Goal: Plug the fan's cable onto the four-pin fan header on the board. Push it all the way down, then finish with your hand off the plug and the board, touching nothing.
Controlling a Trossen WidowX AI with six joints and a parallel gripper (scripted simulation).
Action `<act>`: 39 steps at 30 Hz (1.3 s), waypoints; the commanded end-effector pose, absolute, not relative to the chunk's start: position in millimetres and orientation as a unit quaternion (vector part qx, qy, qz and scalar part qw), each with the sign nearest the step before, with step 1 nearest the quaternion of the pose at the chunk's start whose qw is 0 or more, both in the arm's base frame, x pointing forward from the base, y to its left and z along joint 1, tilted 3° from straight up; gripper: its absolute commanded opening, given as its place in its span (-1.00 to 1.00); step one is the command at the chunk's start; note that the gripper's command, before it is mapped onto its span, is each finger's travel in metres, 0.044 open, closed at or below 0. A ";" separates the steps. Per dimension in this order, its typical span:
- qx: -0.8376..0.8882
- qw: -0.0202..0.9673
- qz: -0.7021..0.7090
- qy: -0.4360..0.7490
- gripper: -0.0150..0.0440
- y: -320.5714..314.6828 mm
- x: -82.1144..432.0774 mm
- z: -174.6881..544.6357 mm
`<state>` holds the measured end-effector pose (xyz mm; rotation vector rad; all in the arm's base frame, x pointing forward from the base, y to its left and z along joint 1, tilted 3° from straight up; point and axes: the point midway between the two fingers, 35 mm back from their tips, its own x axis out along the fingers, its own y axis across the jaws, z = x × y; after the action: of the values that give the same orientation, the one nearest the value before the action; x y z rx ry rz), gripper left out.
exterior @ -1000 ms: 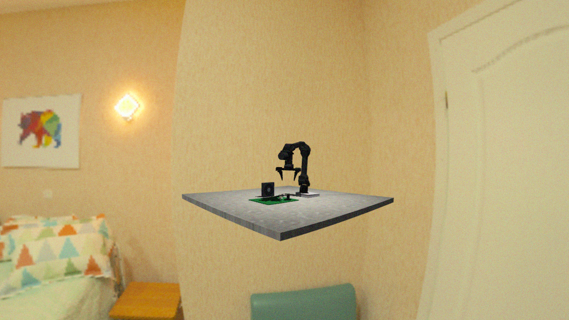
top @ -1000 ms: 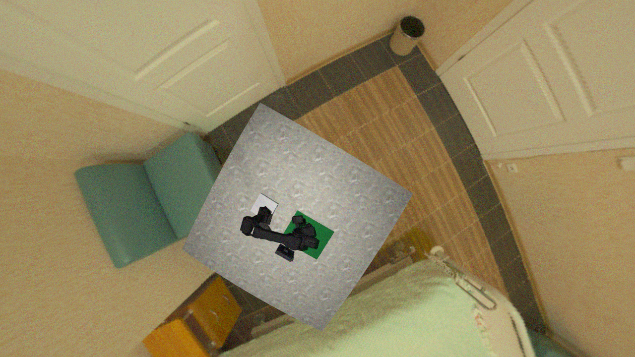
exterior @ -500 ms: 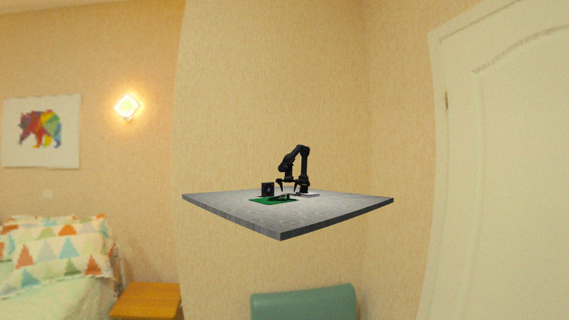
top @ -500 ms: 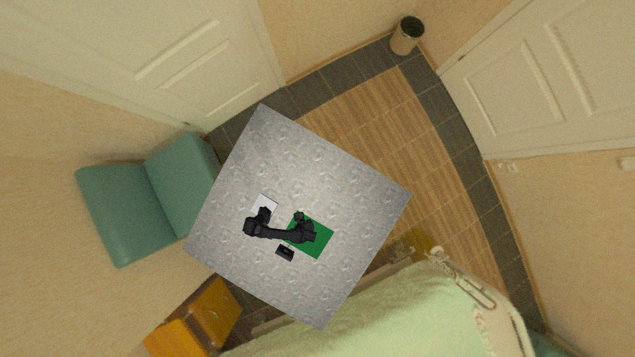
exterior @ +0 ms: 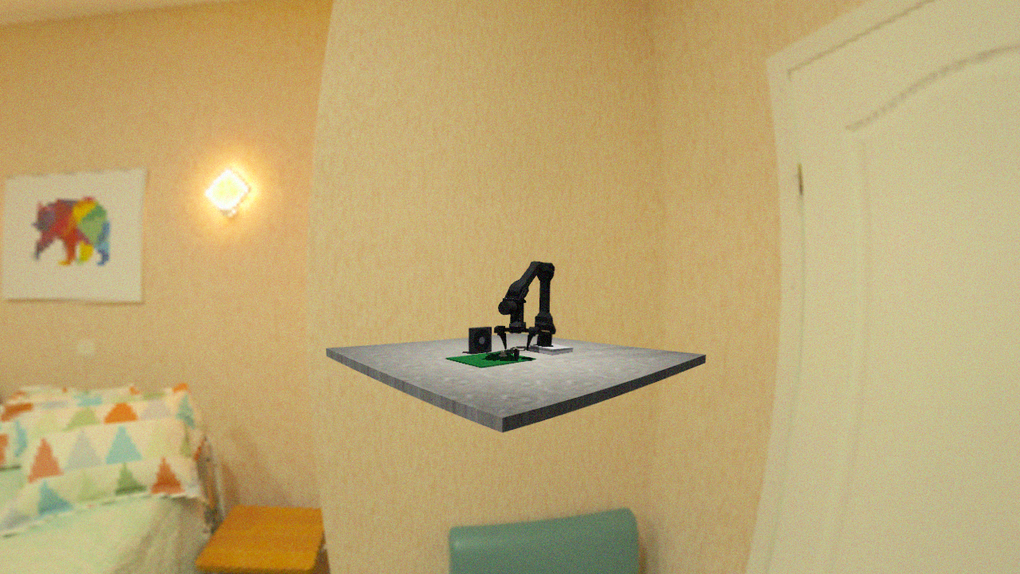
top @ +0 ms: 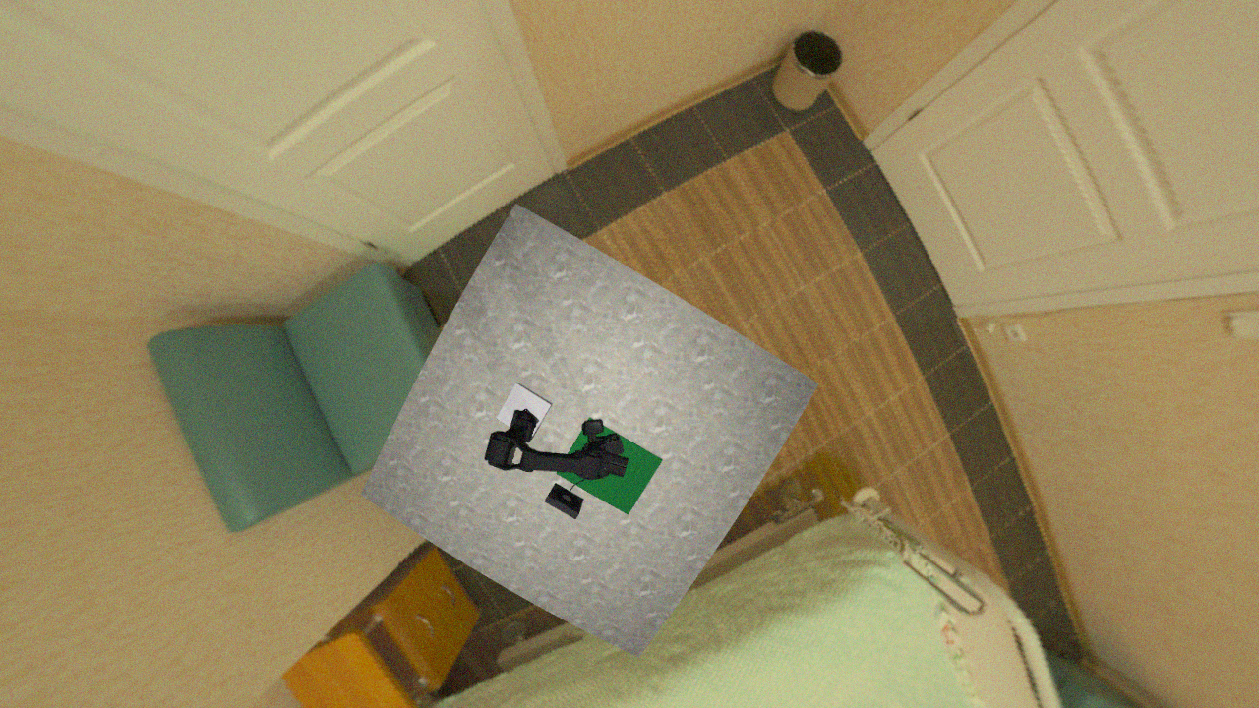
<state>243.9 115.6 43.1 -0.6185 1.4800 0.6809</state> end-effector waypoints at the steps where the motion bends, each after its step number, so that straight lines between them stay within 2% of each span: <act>1: -0.268 0.642 0.299 0.653 1.00 115.8 241.8 35.4; 17: -0.268 0.642 0.299 0.653 1.00 115.9 240.0 15.4; 33: -0.272 0.642 0.299 0.651 -0.42 115.7 241.5 17.9; 39: -0.270 0.642 0.299 0.652 -0.49 115.4 243.5 42.5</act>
<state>239.6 114.5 23.4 -0.6197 1.4995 0.6813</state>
